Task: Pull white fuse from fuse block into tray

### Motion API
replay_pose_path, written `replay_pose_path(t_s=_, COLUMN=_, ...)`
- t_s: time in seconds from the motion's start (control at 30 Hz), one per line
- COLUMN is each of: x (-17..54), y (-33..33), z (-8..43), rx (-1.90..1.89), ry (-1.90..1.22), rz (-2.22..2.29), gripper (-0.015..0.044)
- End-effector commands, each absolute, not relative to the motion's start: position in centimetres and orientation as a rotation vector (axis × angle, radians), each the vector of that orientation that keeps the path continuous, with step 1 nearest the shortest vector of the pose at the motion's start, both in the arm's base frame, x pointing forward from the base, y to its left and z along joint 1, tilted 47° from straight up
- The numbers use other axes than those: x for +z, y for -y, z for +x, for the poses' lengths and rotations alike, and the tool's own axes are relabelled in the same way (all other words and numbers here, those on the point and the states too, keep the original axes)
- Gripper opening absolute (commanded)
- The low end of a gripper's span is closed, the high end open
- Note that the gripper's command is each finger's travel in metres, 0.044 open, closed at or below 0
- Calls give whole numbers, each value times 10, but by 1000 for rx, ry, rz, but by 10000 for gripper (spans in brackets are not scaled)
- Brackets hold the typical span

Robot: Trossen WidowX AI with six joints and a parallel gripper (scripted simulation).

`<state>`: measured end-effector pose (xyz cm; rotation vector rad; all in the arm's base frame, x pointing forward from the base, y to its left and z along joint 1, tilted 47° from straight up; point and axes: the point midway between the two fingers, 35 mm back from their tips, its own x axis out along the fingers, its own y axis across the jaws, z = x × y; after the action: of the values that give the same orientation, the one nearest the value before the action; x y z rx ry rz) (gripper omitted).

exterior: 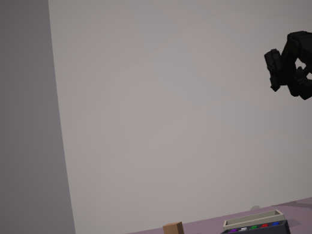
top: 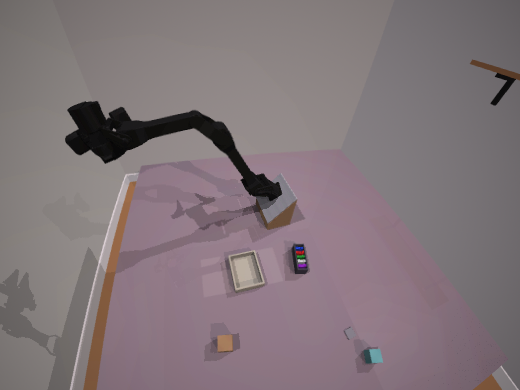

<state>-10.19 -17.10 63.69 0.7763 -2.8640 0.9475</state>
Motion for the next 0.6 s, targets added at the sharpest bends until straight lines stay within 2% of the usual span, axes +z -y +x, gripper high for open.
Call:
replay_pose_path(t_s=0.0, x=638, y=173, z=-101, rx=950, ry=2857, rz=790, gripper=374)
replay_pose_path(t_s=0.07, x=644, y=186, z=-90, rx=962, ry=2805, rz=898, gripper=321)
replay_pose_path(t_s=0.3, x=615, y=256, z=-28, rx=240, ry=2749, rz=1165, gripper=138)
replay_pose_path(t_s=0.4, x=622, y=264, z=-7, rx=258, ry=2643, rz=1291, gripper=65)
replay_pose_path(t_s=0.57, x=588, y=301, z=52, rx=-264, ry=2430, rz=1394, gripper=65)
